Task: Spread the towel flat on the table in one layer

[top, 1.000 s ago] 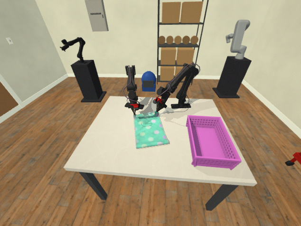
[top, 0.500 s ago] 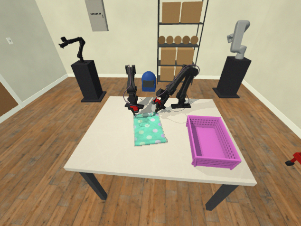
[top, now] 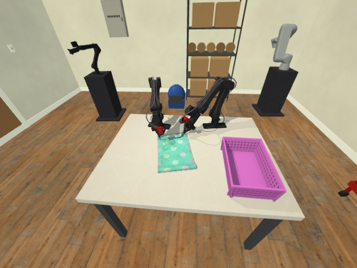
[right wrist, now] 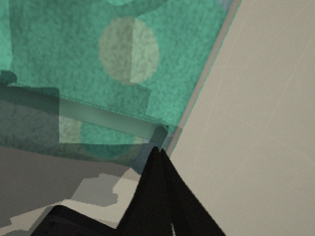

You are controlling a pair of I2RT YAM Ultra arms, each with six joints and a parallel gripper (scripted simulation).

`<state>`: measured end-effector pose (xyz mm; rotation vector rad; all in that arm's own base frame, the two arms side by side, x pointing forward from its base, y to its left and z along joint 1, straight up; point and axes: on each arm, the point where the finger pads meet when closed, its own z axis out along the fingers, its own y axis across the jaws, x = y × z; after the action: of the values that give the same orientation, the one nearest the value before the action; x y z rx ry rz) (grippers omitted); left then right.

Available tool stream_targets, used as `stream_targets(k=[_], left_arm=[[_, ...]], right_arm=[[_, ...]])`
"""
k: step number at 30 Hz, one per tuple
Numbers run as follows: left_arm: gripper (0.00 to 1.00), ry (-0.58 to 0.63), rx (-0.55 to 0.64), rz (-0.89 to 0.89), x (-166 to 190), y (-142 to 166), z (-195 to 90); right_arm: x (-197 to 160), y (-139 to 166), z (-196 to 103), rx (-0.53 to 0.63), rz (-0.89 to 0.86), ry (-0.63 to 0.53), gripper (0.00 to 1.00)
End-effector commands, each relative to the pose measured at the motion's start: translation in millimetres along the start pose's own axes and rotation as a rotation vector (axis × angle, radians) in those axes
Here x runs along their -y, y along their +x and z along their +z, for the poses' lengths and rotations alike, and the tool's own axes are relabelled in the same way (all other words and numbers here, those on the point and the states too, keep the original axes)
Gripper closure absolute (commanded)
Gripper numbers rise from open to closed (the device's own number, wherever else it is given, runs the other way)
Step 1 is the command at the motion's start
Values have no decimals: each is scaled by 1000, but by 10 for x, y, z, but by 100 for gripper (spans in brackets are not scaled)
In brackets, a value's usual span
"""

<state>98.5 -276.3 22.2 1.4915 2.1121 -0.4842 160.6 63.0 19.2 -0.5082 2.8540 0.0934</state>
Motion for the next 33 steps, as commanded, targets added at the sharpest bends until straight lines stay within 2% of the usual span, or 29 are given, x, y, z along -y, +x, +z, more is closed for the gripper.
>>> stream_targets(k=[1,10,11,13,14,16,17,19,20,22,23,25,27,28,30,31,33], left_arm=[[100,1,-59,-1,11,190,46],[100,1,-59,-1,10,191,46],[100,-11,-17,-19,-50,-64,4],[100,-4,-8,-6,-18,-36,-9],[100,-21,19,-33,-106,-187,-104],[100,-24,19,-33,-111,-187,-103],[100,-42,19,-56,-200,-247,-174],[100,-44,19,-56,-205,-247,-174],[100,-66,19,-87,-322,-327,-267],[100,-68,19,-87,-325,-326,-268],[100,-92,19,-124,-466,-425,-382],[100,-92,19,-124,-466,-425,-382],[100,-87,19,-121,-457,-426,-381],[100,-119,20,-164,-627,-541,-515],[100,-128,19,-164,-643,-538,-517],[100,-157,4,-211,-827,-640,-630],[100,-160,2,-211,-832,-636,-627]], right_arm=[[76,83,39,-22,6,32,100],[76,83,39,-22,6,32,100],[-7,-122,-109,50,-41,21,100],[-7,-123,-109,50,-38,21,100],[-18,-249,-159,109,-40,19,100],[0,-250,-160,109,-31,22,100],[-33,-352,-234,163,-45,16,100],[-22,-352,-234,163,-39,18,100],[-54,-490,-333,238,-50,13,100],[-47,-490,-333,238,-47,14,100],[-78,-659,-454,322,-51,8,100],[-78,-659,-454,322,-51,8,100],[-46,-498,-271,259,-45,13,100],[-107,-853,-581,411,-58,1,100],[-115,-857,-594,423,-61,-3,100],[-143,-1062,-658,388,-64,-4,100],[-143,-1062,-658,388,-64,-4,100]])
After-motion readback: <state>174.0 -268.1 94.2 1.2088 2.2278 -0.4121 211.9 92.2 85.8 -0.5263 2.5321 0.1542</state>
